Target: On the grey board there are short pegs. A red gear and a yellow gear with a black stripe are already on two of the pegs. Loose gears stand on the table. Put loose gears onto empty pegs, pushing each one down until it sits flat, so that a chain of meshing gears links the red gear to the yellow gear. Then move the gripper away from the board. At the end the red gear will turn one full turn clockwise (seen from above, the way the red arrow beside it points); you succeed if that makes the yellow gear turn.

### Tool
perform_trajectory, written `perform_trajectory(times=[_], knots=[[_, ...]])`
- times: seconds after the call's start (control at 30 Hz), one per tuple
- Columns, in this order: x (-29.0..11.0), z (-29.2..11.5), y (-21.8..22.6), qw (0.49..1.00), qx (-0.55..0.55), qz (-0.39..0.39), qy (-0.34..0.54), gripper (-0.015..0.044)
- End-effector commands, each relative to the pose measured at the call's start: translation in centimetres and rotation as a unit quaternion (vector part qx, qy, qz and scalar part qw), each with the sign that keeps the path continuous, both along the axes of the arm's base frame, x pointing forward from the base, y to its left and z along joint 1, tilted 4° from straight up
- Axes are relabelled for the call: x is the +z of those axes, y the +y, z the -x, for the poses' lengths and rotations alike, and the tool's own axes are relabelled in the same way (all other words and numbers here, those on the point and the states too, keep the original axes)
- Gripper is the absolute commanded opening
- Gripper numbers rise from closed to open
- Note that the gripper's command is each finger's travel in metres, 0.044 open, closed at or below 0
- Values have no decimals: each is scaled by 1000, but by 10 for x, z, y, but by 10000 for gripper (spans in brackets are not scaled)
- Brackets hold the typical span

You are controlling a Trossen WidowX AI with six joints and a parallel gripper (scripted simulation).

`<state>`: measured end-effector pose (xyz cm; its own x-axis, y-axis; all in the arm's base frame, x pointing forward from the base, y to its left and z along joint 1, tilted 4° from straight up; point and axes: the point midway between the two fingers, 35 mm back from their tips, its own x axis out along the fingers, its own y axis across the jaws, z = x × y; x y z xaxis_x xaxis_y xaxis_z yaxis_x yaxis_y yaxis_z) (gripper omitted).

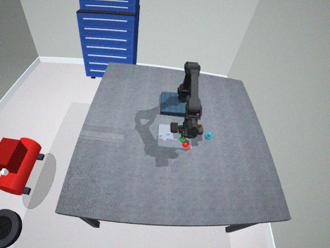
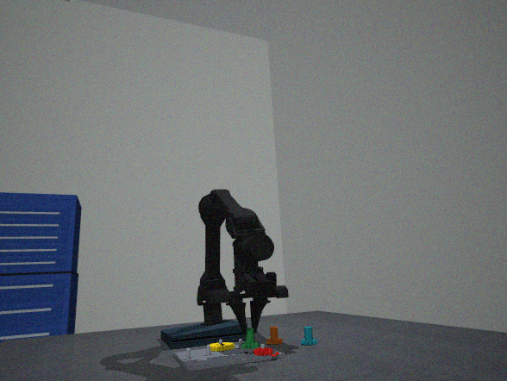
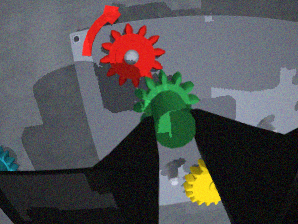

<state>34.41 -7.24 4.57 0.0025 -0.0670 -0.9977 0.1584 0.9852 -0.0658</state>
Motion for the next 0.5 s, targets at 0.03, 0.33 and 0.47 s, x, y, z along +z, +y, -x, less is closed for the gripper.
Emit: perform_trajectory(times=[0.03, 0.33, 0.47], knots=[[-5, 1, -1, 998, -56, 1, 0, 0], [-4, 0, -1, 1000, -7, 1, 3, 0], [-4, 0, 0, 999, 47, 1, 7, 0]])
